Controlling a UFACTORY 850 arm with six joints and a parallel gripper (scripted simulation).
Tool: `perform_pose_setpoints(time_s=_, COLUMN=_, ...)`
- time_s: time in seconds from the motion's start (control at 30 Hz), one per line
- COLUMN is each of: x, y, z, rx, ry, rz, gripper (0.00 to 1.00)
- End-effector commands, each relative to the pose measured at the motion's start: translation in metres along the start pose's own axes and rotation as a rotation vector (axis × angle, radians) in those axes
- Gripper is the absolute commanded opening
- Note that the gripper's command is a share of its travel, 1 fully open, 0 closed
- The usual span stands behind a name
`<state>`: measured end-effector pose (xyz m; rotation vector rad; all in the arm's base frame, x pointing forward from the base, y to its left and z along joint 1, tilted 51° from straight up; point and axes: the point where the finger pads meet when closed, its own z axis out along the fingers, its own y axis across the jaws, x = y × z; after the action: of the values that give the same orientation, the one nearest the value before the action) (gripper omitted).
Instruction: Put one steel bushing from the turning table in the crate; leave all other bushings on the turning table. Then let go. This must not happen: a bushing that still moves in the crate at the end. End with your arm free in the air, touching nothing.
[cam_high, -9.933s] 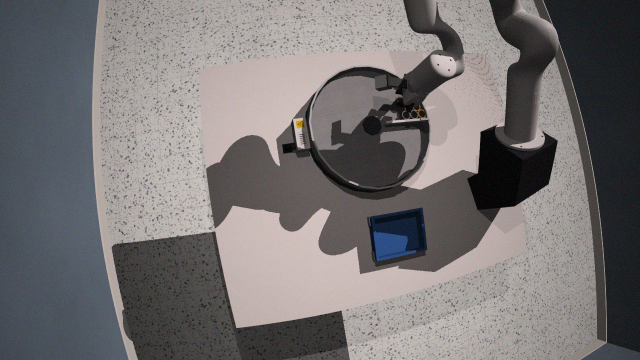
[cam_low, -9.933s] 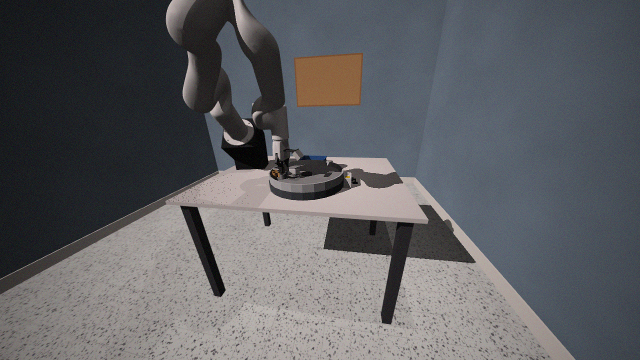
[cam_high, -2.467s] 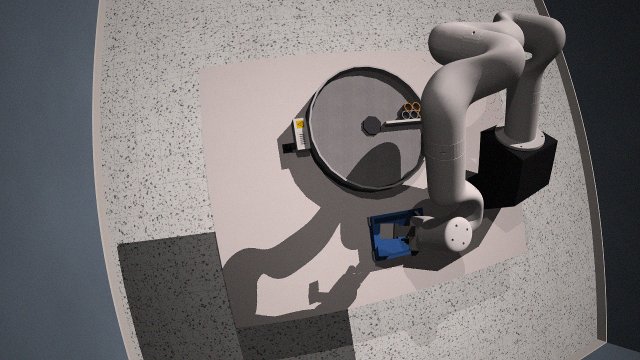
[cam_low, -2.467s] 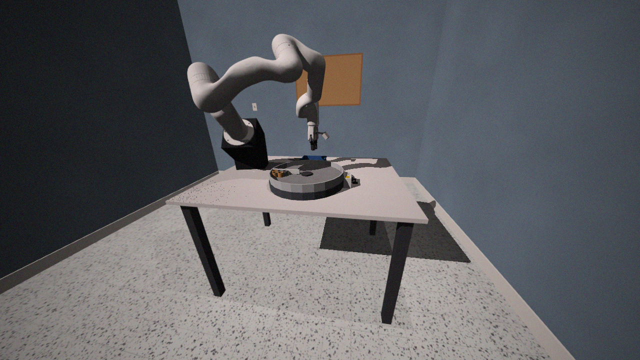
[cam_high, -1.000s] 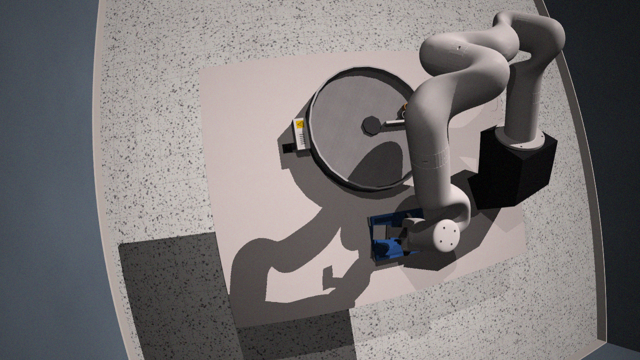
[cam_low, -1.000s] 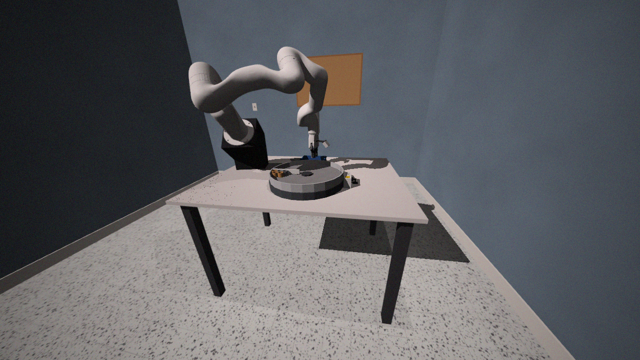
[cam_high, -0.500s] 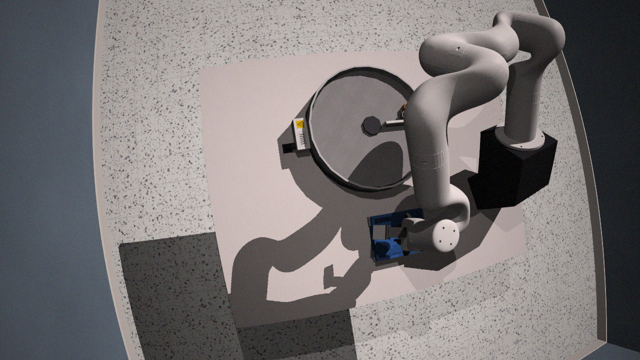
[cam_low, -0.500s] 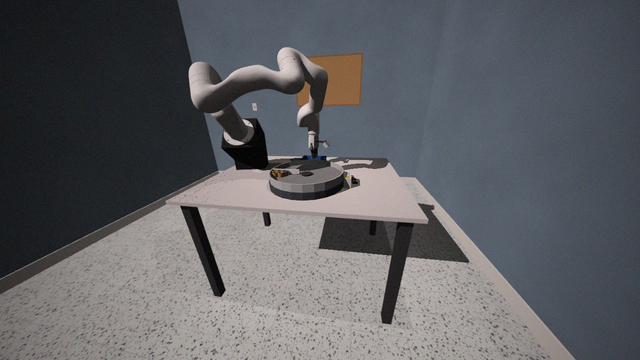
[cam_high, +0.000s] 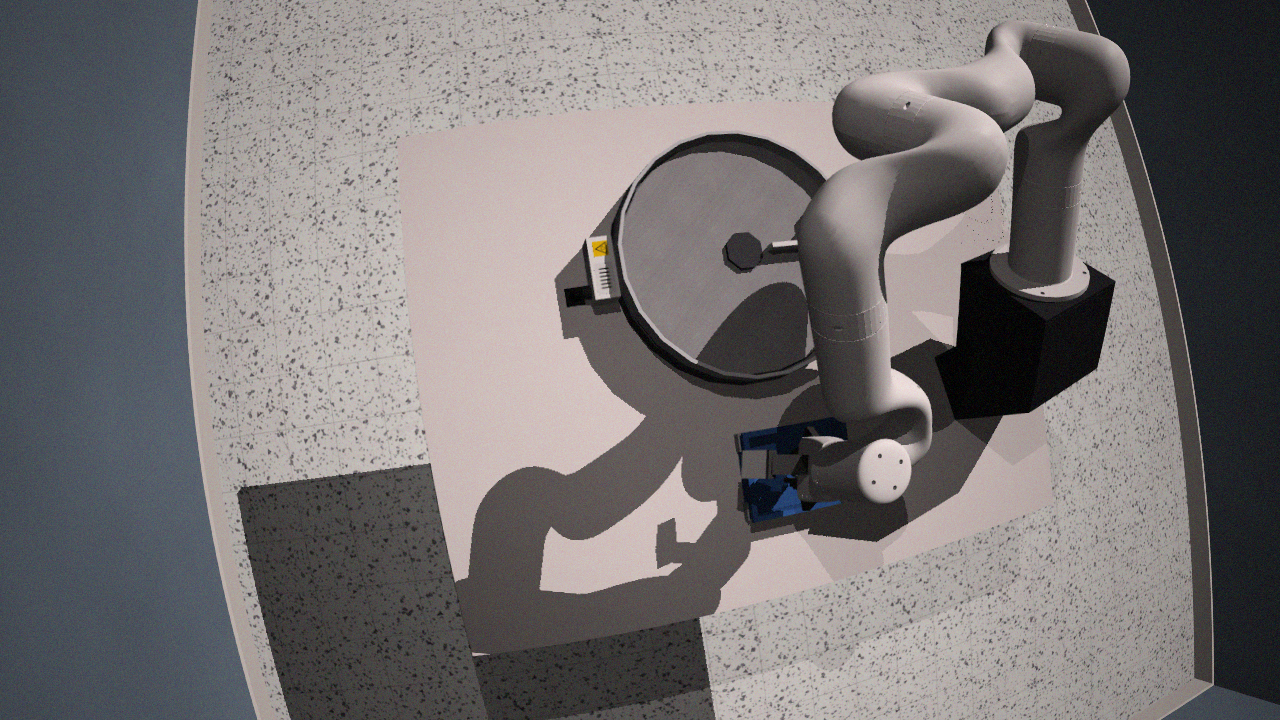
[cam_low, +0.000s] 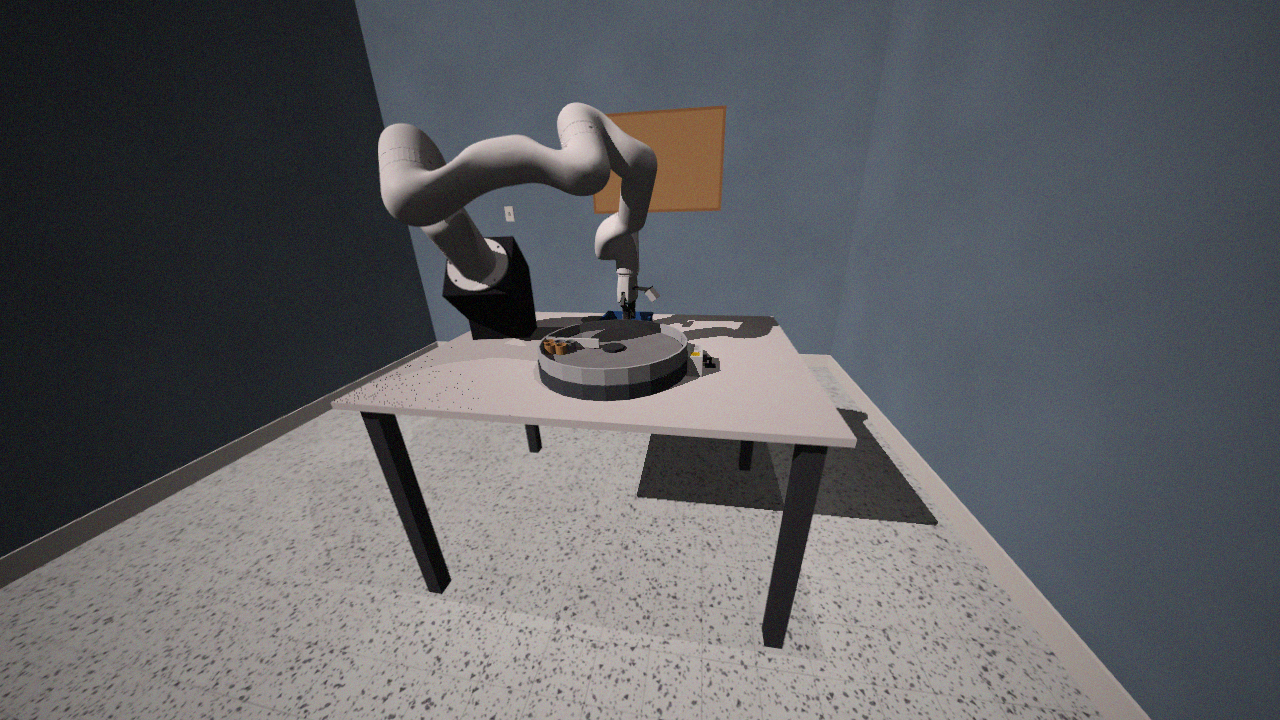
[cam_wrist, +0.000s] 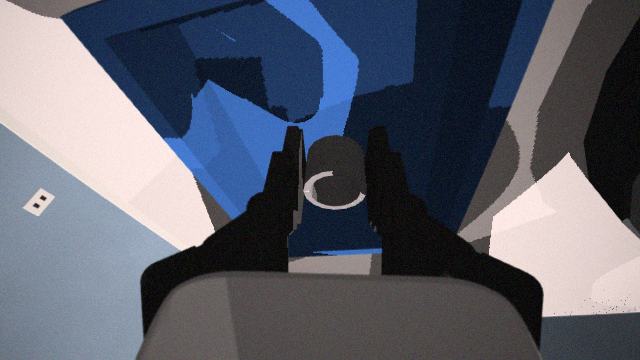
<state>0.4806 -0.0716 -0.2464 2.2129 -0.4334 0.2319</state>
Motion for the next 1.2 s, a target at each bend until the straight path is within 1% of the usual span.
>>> perform_pose_setpoints(time_s=0.0, x=0.001, y=-0.001, z=0.004, rx=0.001, ry=0.001, rz=0.0, gripper=0.0)
perform_pose_setpoints(time_s=0.43, x=0.001, y=0.0, z=0.018, rx=0.001, ry=0.001, rz=0.0, gripper=0.0)
perform_pose_setpoints(time_s=1.17, x=0.001, y=0.0, z=0.019, rx=0.001, ry=0.001, rz=0.0, gripper=0.0)
